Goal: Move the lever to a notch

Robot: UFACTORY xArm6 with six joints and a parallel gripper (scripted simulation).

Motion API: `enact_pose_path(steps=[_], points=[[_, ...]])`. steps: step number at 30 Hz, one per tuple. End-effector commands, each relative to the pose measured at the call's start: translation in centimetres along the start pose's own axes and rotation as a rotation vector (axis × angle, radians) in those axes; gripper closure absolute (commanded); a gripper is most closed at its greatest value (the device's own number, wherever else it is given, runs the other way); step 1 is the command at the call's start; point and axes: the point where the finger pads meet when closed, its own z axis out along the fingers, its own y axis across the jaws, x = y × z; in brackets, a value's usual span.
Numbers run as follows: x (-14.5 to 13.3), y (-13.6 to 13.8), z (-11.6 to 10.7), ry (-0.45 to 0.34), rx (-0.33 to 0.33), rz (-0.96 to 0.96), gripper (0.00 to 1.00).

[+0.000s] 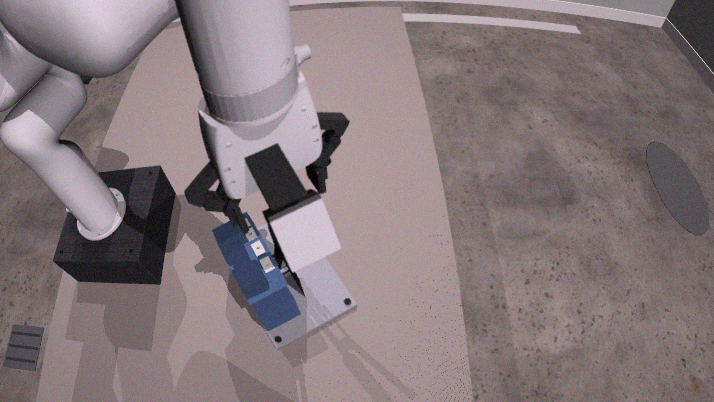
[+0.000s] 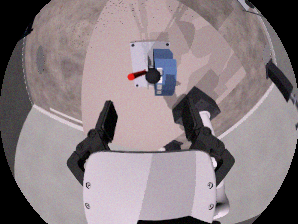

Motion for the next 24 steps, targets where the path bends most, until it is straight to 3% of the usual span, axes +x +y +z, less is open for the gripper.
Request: enact_pose_path(steps=[1,24], points=[[0.1,0.0,-0.1,0.004,0.003,0.0,0.0],[0.1,0.0,1.3,0.004,0.005,0.003,0.0]])
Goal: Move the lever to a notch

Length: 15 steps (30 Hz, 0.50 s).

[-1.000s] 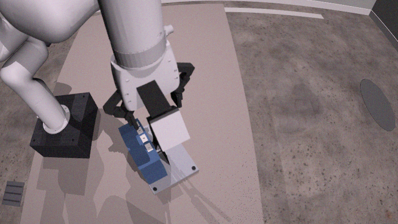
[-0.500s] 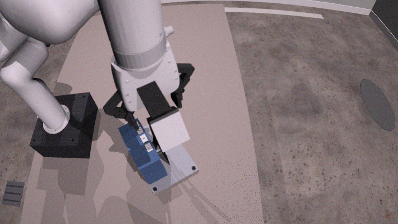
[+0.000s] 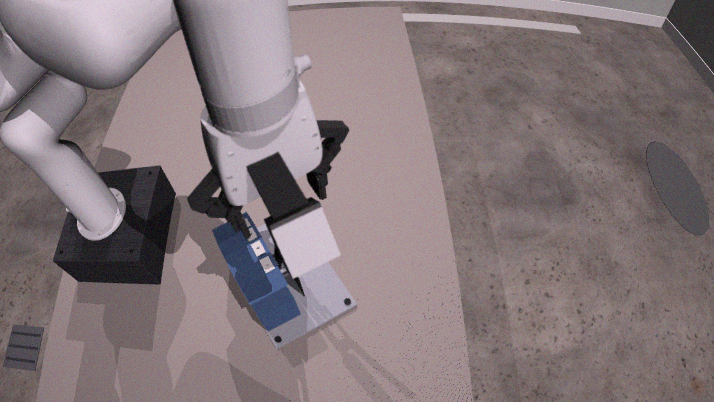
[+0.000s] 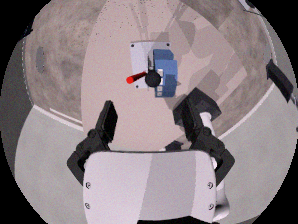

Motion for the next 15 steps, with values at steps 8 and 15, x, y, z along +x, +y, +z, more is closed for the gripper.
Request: enact_pose_path(steps=[8,15], points=[[0.1,0.0,0.8,0.004,0.003,0.0,0.0],[0.1,0.0,1.4,0.004,0.003,0.0,0.0]])
